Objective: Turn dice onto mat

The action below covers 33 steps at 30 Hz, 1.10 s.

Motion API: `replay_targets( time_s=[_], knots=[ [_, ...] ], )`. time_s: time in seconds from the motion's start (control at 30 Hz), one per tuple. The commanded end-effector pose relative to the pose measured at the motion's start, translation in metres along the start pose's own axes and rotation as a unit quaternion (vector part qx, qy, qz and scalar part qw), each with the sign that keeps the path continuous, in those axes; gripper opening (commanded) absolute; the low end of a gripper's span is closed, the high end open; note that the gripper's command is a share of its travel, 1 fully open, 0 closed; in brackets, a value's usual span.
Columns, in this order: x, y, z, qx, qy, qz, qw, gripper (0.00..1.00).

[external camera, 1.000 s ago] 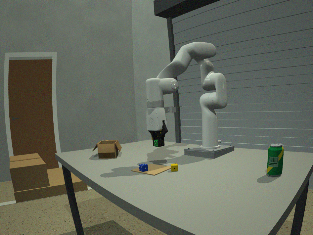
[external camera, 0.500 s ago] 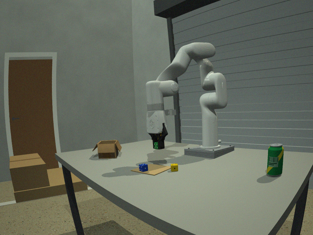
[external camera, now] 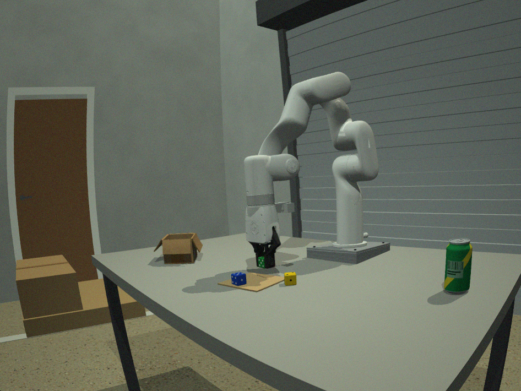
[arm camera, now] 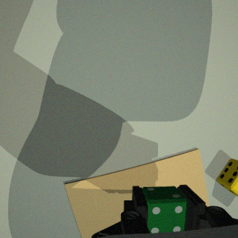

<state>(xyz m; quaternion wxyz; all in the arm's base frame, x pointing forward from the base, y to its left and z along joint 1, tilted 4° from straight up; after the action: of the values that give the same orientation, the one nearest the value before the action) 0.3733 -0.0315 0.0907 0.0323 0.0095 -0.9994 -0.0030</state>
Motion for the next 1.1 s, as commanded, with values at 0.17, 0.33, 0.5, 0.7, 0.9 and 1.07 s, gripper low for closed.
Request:
replay_targets(
  time_s=[0.17,0.33,0.5,0.7,0.9,1.07],
  knots=[
    [-0.0019,-0.0009,0.0246,0.000,-0.002,0.000,1.000,0.27],
    [-0.0019,-0.0009,0.0257,0.000,-0.002,0.000,1.000,0.27],
    [-0.0019,-0.0009,0.0257,0.000,-0.002,0.000,1.000,0.27],
    [-0.0019,-0.0009,0.0257,0.000,-0.002,0.000,1.000,0.27],
    [-0.0019,-0.0009,0.0257,0.000,-0.002,0.000,1.000,0.27],
    [-0.0019,-0.0009,0.0257,0.000,-0.002,0.000,1.000,0.27]
  ],
)
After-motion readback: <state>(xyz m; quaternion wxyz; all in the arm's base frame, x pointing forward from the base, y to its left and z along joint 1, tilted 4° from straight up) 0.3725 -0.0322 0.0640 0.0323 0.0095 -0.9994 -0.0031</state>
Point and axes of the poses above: the point where the finger pads meet when closed, its own z axis out along the fingers, its own y axis across the jaws, x = y × z, the point moved 9 cm from there along -z, back along the fingers, and after that the axes turned 6 degrees about -z, right-handed, at the moved point
